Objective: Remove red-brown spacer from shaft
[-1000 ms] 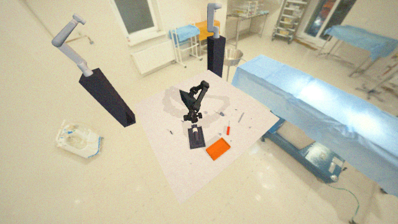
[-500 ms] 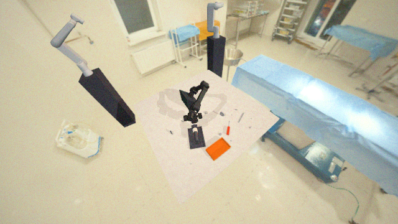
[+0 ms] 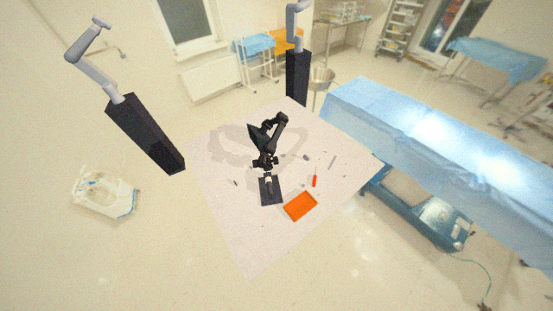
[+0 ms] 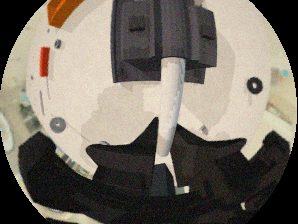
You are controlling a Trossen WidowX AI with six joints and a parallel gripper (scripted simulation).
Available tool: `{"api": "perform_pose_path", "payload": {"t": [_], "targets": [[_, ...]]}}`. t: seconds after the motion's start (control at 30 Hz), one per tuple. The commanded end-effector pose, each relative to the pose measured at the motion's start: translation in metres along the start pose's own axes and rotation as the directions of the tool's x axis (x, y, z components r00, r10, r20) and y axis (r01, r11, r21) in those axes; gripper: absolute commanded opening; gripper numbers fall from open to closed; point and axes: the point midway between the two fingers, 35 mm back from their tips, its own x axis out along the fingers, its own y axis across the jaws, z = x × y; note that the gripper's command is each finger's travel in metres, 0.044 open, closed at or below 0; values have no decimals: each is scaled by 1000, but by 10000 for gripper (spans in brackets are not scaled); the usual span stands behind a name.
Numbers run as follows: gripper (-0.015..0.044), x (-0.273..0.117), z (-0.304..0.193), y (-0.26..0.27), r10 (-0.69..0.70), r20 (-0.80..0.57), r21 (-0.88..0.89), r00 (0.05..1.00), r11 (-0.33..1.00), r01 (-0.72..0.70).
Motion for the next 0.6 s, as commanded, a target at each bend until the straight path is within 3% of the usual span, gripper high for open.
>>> {"api": "perform_pose_path", "payload": {"t": [0.0,0.57], "targets": [[0,-2,6,1,1,14,-4,1000,1000,-1],[0,-2,11,1,1,15,-5,1000,1000,-1]]}}
